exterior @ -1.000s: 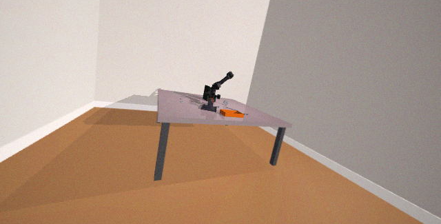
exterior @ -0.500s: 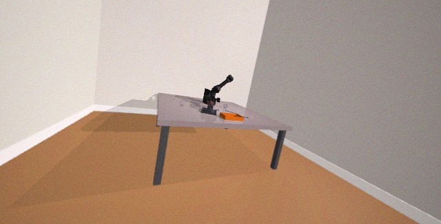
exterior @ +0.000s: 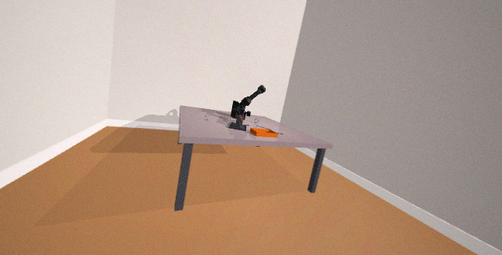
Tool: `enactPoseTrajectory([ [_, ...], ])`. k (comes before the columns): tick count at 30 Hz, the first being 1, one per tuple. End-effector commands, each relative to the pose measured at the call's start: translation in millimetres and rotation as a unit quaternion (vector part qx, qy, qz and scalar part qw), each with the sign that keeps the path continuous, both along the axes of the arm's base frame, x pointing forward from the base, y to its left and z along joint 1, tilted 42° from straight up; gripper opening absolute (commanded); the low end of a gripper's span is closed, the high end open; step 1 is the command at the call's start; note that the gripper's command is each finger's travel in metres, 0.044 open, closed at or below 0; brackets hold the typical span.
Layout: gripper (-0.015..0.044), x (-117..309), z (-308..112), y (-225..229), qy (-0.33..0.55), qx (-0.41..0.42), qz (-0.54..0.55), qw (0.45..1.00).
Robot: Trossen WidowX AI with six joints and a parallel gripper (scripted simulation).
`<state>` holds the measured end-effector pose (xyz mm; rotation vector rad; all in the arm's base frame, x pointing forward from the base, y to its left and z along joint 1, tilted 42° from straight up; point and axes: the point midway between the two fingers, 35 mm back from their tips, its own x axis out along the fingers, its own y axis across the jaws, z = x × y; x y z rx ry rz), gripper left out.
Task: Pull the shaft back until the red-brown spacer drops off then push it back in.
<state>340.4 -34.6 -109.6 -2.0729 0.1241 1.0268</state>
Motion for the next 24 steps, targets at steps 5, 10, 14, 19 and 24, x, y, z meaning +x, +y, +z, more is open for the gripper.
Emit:
enactPoseTrajectory([
  [5,0.0,-1.1,0.6,0.8,0.0,0.003,-0.001,1.0],
  [10,0.0,-1.5,0.7,0.9,0.0,0.003,-0.001,1.0],
  [14,0.0,-1.8,0.8,1.0,0.0,0.003,-0.001,1.0],
  [19,0.0,-2.3,0.9,1.2,0.0,0.003,-0.001,1.0],
  [24,0.0,-2.6,1.0,1.3,0.0,0.003,-0.001,1.0],
])
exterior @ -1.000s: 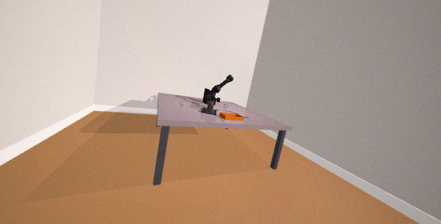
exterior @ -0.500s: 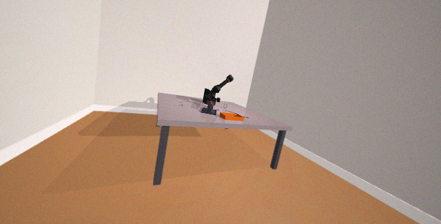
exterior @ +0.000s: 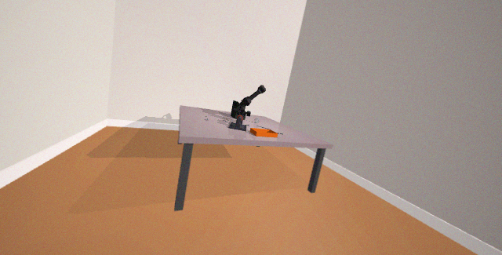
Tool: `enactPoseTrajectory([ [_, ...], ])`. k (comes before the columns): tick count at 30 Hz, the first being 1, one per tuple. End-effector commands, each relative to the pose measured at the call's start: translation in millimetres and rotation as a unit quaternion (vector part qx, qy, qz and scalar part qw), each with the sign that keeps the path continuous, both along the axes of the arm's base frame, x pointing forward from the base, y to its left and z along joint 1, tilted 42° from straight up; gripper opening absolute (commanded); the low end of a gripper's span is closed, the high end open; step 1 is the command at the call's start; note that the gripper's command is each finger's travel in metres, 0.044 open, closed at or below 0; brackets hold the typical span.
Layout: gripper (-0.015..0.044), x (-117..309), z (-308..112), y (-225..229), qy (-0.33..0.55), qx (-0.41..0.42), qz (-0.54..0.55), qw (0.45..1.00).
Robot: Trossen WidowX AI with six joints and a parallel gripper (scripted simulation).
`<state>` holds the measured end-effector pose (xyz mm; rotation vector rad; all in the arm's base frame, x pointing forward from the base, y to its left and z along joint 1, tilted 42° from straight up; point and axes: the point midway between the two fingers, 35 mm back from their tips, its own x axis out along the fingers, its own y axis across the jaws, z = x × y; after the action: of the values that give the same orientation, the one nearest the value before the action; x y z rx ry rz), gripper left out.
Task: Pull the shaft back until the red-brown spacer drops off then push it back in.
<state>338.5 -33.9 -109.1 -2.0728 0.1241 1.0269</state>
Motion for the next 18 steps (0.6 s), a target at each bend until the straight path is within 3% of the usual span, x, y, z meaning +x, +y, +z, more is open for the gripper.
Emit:
enactPoseTrajectory([
  [1,0.0,-0.8,0.5,0.7,0.0,0.003,-0.001,1.0],
  [18,0.0,-2.1,0.9,1.1,0.0,0.003,-0.001,1.0],
])
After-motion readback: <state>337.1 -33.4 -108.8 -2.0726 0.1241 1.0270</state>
